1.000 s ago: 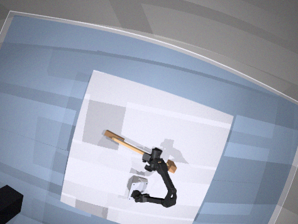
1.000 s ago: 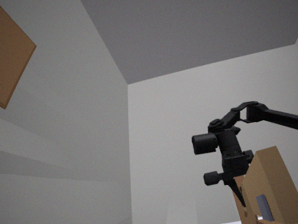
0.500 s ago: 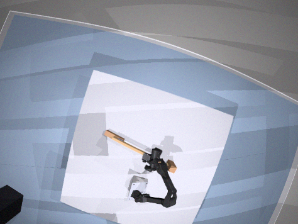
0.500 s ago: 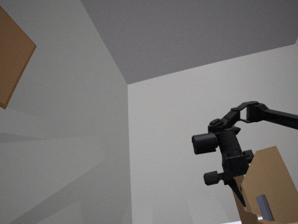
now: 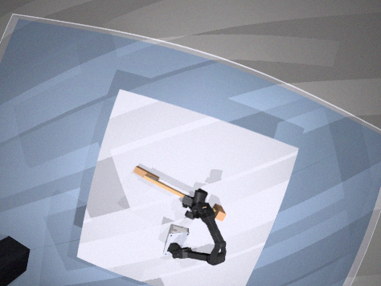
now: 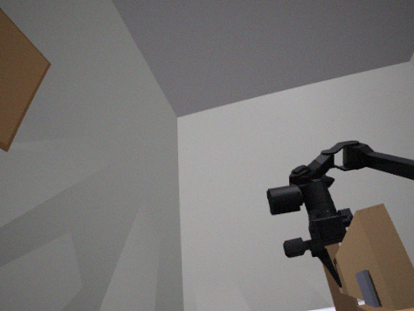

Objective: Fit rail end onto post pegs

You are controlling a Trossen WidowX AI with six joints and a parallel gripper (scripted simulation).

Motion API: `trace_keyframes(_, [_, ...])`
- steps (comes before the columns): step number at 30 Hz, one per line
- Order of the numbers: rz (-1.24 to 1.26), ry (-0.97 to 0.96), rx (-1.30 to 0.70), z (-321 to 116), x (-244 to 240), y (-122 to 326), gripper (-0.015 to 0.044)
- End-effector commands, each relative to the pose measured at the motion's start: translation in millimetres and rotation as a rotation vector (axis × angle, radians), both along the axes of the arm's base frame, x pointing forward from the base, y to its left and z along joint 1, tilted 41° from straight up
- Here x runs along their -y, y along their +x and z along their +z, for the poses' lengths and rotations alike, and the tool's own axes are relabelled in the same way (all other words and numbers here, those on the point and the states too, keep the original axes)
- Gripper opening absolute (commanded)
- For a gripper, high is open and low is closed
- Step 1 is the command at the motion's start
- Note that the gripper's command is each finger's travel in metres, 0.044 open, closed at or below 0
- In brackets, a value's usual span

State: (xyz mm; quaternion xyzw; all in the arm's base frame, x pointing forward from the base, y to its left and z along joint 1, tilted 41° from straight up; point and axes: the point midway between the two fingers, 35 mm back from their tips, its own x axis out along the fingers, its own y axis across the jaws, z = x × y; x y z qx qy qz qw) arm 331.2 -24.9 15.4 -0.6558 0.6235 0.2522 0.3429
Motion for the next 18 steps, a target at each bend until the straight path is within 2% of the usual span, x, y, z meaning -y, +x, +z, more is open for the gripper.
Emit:
trace_keyframes(1, [0.008,0.002,0.004,3.1,-0.1,0.7,0.0])
trace_keyframes(18, [0.008,0.002,0.004,6.3,4.2,0.7,0.0])
